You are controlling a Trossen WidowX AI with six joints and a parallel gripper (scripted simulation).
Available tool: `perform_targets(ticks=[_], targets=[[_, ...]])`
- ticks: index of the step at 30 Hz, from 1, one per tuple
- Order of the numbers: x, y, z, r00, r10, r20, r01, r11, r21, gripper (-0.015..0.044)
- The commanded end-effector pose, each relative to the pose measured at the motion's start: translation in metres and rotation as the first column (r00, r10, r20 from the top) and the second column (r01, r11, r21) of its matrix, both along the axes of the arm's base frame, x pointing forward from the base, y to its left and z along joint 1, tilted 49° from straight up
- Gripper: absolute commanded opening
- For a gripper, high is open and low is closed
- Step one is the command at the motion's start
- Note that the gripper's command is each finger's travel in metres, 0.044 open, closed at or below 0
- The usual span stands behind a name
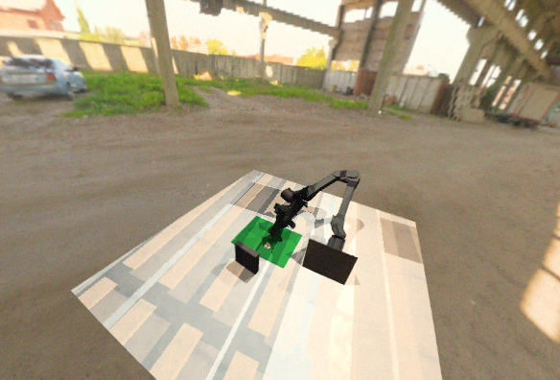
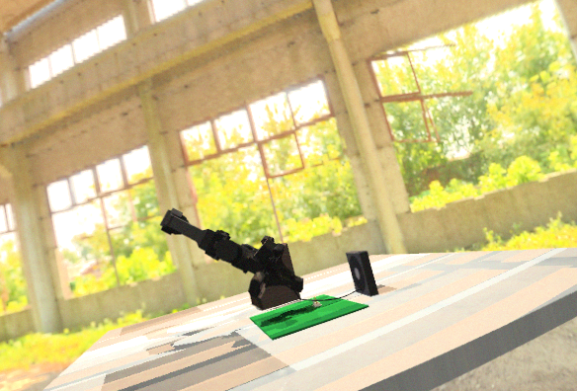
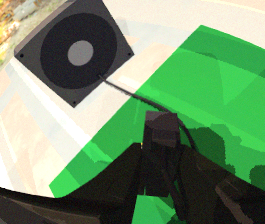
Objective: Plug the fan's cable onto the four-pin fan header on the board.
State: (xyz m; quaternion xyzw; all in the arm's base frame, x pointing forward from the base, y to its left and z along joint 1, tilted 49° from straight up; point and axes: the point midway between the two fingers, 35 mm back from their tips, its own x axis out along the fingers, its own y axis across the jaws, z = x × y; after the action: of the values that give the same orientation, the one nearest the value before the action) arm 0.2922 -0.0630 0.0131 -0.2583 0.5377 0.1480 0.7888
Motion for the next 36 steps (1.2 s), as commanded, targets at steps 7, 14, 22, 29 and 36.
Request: perform_targets(ticks=[7, 14, 22, 29, 36], targets=[[0.0, -0.001, 0.007, 0.988, 0.077, 0.133, -0.081, 0.996, 0.026, 0.0], [-0.001, -0.002, 0.012, 0.967, 0.127, 0.222, -0.135, 0.991, 0.021, 0.0], [-0.003, -0.003, 0.02, 0.928, 0.186, 0.322, -0.195, 0.981, -0.006, 0.0], [-0.006, -0.004, 0.027, 0.883, 0.242, 0.403, -0.244, 0.969, -0.046, 0.0], [-0.01, -0.004, 0.035, 0.826, 0.3, 0.476, -0.288, 0.952, -0.101, 0.0]])
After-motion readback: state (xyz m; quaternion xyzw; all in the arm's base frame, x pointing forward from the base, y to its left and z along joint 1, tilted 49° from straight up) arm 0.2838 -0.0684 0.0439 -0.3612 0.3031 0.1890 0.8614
